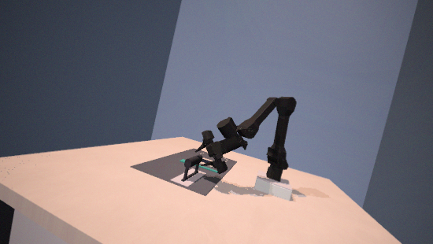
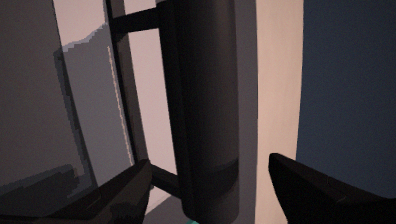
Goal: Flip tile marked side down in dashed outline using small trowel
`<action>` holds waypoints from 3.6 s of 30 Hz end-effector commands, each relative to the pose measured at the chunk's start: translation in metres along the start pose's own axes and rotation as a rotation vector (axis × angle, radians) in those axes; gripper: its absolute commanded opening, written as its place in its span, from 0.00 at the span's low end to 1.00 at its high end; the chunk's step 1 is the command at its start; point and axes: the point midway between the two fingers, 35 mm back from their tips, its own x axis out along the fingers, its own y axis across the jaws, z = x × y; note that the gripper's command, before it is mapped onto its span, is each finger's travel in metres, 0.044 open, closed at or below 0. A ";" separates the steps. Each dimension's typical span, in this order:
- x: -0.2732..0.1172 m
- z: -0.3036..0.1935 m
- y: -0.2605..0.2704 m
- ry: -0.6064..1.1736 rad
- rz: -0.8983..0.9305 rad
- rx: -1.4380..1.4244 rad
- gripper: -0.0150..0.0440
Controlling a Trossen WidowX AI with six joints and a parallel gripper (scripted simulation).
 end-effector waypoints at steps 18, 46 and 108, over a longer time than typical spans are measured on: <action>0.034 0.000 0.000 -0.016 0.007 -0.025 0.76; 0.048 -0.001 0.001 -0.022 0.008 -0.036 0.36; 0.043 -0.106 -0.061 -0.103 0.008 0.011 0.25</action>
